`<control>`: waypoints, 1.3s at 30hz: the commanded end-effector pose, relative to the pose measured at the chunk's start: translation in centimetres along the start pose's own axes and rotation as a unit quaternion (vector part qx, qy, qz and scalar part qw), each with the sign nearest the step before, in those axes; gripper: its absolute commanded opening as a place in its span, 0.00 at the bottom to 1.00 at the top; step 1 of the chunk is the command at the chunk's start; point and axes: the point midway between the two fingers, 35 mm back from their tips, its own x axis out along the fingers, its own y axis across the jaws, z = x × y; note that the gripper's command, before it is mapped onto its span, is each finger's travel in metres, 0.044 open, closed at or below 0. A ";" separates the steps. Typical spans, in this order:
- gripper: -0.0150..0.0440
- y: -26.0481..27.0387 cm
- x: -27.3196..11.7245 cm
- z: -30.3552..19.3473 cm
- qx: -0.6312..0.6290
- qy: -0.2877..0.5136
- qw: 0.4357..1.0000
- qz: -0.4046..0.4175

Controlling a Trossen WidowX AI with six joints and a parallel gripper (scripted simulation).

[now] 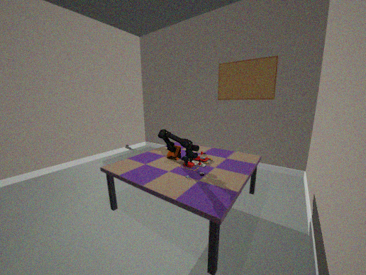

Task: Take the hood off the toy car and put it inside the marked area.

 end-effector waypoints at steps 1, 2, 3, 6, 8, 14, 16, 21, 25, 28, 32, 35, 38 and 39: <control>0.25 0.0 0.2 0.0 -0.003 0.000 1.000 -0.001; 0.25 0.0 0.3 0.0 -0.003 0.000 1.000 -0.001; 0.25 0.0 0.3 0.0 -0.003 0.000 1.000 -0.001; 0.25 0.0 0.5 0.0 -0.003 0.000 1.000 -0.001; 0.25 0.0 0.6 0.0 -0.003 0.000 1.000 -0.001; 0.25 0.0 0.9 0.0 -0.003 0.000 1.000 -0.001; 0.25 0.0 1.0 0.0 -0.003 0.000 1.000 -0.001; 0.25 0.0 1.2 0.0 -0.003 0.000 1.000 -0.001; 0.25 0.0 1.4 0.0 -0.003 0.000 1.000 -0.001; 0.25 0.0 1.5 0.0 -0.003 0.000 1.000 -0.001; 0.34 -0.1 1.5 0.0 0.000 0.000 1.000 -0.002; 0.48 -0.1 1.5 0.0 0.000 0.000 1.000 -0.002; 0.61 -0.1 1.5 0.0 0.000 0.000 1.000 -0.002; 0.65 -0.1 1.5 0.0 0.000 0.000 1.000 -0.002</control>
